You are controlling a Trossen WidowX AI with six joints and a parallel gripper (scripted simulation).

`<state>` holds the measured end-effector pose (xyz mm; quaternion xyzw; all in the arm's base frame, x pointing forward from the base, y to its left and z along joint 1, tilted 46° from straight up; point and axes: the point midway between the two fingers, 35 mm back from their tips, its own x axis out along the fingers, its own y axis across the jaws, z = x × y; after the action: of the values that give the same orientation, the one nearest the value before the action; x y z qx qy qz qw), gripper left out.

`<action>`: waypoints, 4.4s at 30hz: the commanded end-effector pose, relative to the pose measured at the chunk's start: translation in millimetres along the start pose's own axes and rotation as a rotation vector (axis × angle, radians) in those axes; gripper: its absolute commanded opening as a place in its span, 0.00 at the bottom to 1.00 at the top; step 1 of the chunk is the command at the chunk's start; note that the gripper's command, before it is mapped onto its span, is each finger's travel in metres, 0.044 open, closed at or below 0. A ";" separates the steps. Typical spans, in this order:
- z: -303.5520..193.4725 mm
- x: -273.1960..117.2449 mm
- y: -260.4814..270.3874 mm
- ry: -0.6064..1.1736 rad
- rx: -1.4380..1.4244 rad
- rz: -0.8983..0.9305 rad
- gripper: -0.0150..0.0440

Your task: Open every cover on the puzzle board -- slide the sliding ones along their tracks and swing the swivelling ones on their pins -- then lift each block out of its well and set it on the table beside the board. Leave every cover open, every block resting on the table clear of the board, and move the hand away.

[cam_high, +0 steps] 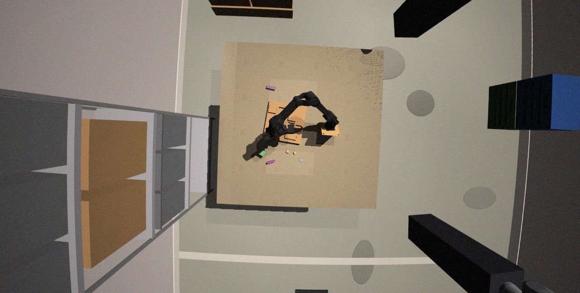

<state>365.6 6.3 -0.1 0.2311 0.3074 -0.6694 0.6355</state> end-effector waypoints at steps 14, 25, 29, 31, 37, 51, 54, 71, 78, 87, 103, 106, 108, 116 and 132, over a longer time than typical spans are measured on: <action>62.5 -7.6 -19.7 0.020 -0.001 0.000 0.39; 101.3 -9.7 -39.4 0.027 -0.003 0.002 0.39; 115.0 -10.1 -48.0 0.029 -0.004 0.002 0.39; 121.6 -10.3 -52.5 0.029 -0.004 0.003 0.39; 140.6 -10.5 -67.0 0.030 -0.004 0.003 0.39; 179.7 -9.9 -106.2 0.026 -0.005 0.004 0.39; 187.0 -9.6 -115.4 0.024 -0.005 0.003 0.39; 220.0 -7.2 -172.4 0.008 -0.004 -0.002 0.39; 228.9 -6.0 -196.8 -0.002 -0.004 -0.007 0.39; 234.5 -4.6 -219.2 -0.012 -0.004 -0.013 0.39; 233.5 19.9 -214.4 -0.002 -0.001 -0.012 0.39; 233.4 24.8 -213.8 0.000 0.000 -0.012 0.39; 233.4 28.0 -213.5 0.000 0.000 -0.012 0.39; 233.6 41.0 -212.7 0.002 0.001 -0.011 0.39; 234.6 67.0 -213.7 -0.002 0.001 -0.011 0.39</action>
<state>167.8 -202.7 147.5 0.2303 0.3050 -0.6741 0.6320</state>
